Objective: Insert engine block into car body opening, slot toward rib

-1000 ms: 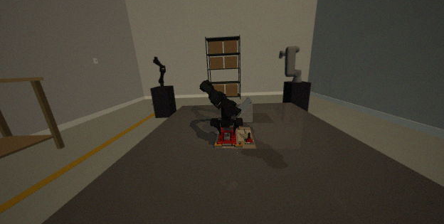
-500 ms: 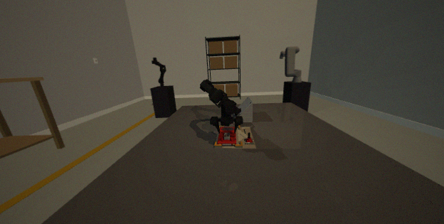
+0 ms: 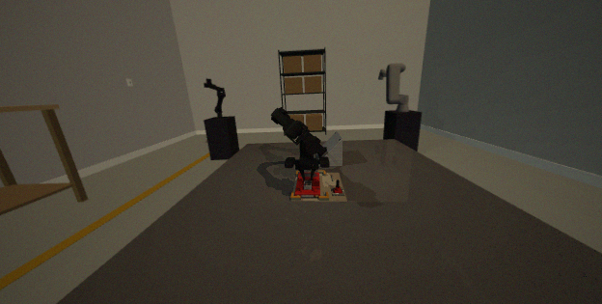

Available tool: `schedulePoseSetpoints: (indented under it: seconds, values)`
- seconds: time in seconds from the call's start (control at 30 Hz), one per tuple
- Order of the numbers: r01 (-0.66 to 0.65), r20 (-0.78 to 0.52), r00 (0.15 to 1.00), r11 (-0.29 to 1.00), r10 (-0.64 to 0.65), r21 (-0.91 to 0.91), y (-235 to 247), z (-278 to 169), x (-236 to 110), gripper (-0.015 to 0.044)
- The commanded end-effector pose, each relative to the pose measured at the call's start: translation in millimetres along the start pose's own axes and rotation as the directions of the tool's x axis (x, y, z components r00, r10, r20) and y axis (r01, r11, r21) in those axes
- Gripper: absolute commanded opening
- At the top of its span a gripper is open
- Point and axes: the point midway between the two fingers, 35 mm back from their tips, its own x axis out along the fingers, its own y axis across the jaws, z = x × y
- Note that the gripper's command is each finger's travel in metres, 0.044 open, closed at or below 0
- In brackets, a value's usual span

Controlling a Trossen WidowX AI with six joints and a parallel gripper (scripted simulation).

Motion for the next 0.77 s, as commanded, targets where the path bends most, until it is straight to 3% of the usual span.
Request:
schedulePoseSetpoints:
  seconds: [0.0, 0.07, 0.63, 0.73]
  values:
    - [-0.001, -0.001, 1.0, 1.0, 0.001, 0.006, -0.2, -0.3, -0.2, 0.0046]
    - [-0.001, -0.001, 1.0, 1.0, 0.001, 0.006, -0.2, -0.3, -0.2, 0.0]
    - [-0.001, -0.001, 1.0, 1.0, 0.001, 0.006, -0.2, -0.3, -0.2, 0.0]
    - [-0.001, -0.001, 1.0, 1.0, 0.001, 0.006, -0.2, -0.3, -0.2, 0.0079]
